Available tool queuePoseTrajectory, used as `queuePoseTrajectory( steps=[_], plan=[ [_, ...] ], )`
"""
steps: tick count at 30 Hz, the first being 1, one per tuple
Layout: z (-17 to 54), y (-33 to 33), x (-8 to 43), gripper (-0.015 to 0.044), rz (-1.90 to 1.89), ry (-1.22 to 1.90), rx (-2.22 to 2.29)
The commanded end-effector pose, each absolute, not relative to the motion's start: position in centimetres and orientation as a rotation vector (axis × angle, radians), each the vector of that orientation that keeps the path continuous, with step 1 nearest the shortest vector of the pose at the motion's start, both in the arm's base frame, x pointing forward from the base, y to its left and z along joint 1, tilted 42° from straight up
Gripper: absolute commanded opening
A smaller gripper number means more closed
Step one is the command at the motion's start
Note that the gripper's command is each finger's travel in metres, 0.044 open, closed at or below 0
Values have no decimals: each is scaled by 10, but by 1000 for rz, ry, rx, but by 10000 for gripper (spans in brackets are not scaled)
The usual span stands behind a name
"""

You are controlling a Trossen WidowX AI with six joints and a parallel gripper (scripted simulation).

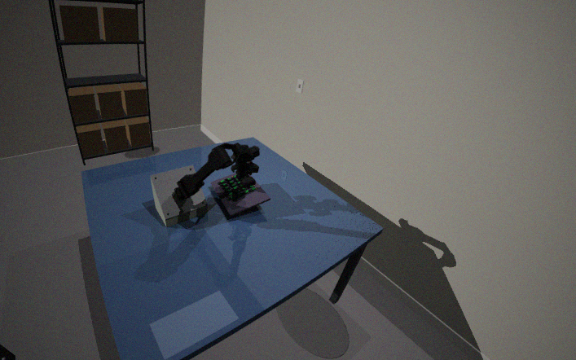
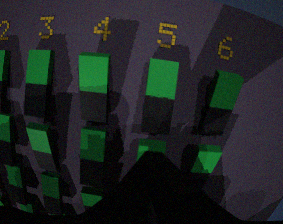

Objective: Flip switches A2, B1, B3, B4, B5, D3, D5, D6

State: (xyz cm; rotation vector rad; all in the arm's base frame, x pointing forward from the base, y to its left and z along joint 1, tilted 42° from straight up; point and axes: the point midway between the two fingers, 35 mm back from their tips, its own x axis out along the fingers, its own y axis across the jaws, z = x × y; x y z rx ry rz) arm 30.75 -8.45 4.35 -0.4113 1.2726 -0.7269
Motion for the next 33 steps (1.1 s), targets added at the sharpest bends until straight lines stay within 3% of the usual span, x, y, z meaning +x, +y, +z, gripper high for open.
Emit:
queuePoseTrajectory(
  steps=[1,33],
  plan=[
    [43,-85,308,0,-722,1273,-411],
    [40,-88,309,0,-723,1273,-411]
  ],
)
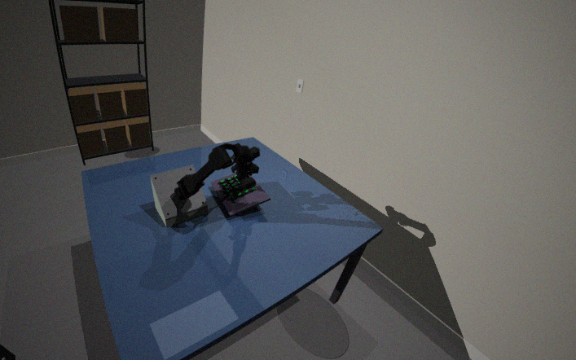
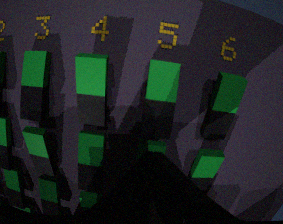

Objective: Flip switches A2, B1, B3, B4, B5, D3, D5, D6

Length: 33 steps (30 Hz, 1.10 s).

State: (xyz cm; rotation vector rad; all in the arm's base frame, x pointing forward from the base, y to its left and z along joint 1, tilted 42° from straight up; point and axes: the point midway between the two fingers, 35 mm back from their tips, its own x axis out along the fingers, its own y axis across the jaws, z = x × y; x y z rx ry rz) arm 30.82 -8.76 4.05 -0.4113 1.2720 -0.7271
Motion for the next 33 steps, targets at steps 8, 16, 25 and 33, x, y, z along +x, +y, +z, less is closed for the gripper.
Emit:
queuePoseTrajectory(
  steps=[8,16,25,33],
  plan=[
    [83,-44,299,0,-713,1252,-417],
    [68,-26,285,0,-706,1255,-412],
    [16,13,220,0,-709,1256,-415],
    [-10,-12,224,0,-703,1230,-424]
  ],
)
